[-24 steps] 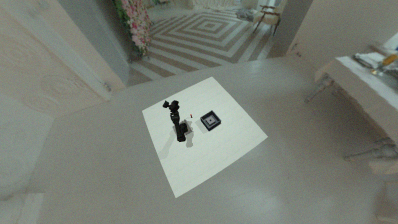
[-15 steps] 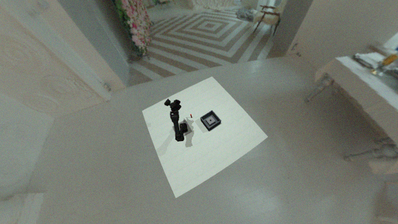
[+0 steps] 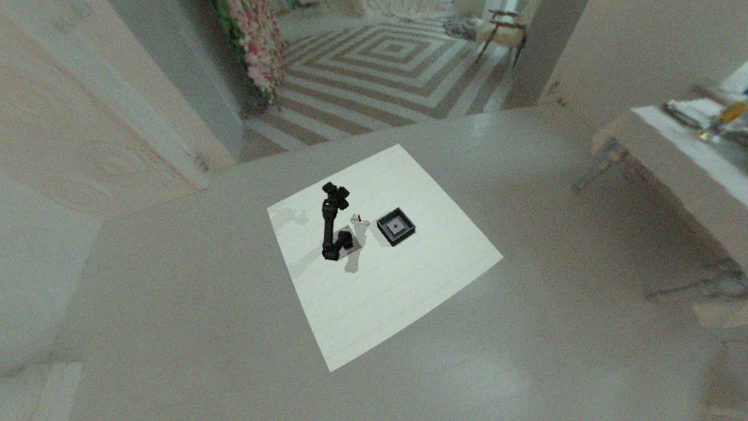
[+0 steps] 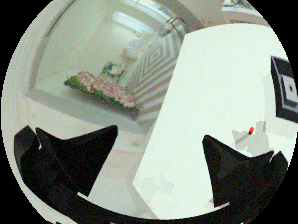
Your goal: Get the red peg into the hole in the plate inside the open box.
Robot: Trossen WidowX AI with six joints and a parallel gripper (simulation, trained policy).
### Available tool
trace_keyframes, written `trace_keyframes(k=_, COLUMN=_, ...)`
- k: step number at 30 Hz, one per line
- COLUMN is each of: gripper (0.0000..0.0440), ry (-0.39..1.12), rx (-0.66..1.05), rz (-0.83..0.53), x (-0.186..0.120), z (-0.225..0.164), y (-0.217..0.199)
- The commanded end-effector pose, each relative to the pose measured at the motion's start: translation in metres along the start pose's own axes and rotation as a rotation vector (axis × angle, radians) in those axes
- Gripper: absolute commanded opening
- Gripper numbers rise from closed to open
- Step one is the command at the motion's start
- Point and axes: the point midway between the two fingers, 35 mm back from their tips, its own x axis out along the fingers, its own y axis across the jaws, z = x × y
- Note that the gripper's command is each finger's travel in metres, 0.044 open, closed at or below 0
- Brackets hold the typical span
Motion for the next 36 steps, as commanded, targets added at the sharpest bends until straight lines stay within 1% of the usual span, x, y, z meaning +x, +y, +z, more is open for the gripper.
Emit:
trace_keyframes(k=1, gripper=0.0440, ry=-0.002, rx=0.084, rz=-0.147, x=0.018, z=0.004, y=-0.031)
trace_keyframes(k=12, gripper=0.0440, ry=0.017, rx=0.277, rz=-0.477, x=0.043, z=0.003, y=-0.099)
trace_keyframes(k=25, gripper=0.0440, ry=0.063, rx=0.508, rz=-0.853, x=0.064, z=-0.015, y=-0.173)
trace_keyframes(k=30, gripper=0.0440, ry=0.057, rx=0.577, rz=-0.957, x=0.077, z=-0.021, y=-0.196)
trace_keyframes(k=36, gripper=0.0440, ry=0.035, rx=0.620, rz=-1.033, x=0.095, z=-0.027, y=-0.220)
